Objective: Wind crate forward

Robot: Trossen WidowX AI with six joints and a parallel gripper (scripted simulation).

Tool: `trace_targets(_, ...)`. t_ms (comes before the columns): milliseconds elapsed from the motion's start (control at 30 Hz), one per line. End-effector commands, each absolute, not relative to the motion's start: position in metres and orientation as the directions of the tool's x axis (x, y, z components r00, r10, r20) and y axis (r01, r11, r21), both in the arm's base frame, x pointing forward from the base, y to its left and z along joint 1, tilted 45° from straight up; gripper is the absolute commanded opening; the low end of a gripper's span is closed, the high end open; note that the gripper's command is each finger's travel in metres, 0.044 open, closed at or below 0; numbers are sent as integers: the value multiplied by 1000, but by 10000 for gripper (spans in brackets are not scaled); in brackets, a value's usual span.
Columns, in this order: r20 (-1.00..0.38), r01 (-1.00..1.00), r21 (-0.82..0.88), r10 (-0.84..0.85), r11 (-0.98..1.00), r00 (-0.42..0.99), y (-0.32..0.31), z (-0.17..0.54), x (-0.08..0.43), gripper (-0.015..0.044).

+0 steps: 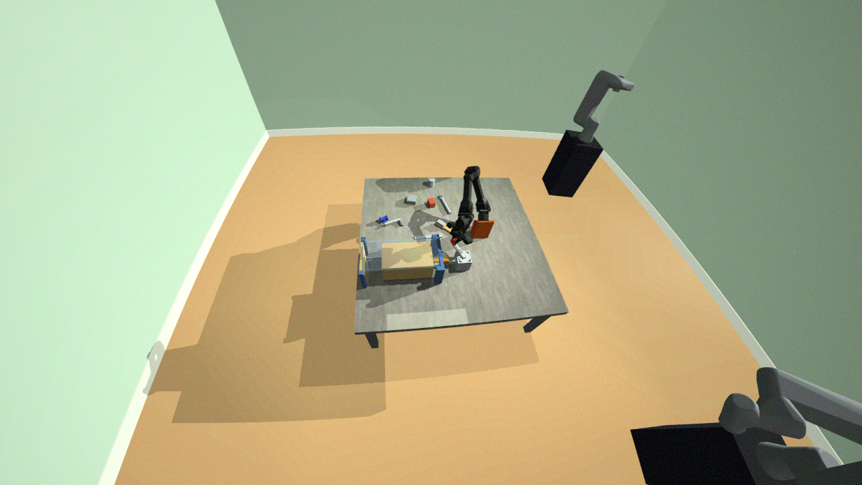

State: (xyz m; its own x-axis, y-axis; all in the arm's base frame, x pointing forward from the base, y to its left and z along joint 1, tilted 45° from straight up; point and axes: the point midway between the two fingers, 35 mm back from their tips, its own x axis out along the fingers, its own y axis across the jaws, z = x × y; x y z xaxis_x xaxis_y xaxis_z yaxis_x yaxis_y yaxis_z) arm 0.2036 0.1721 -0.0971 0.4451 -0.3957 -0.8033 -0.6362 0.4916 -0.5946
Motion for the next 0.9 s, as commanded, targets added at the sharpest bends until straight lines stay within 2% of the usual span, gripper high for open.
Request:
trace_targets(0,-802,-626,-597,-391,502,451,178,-102,214,0)
trace_targets(867,-802,-625,-597,-390,502,452,196,-115,232,0)
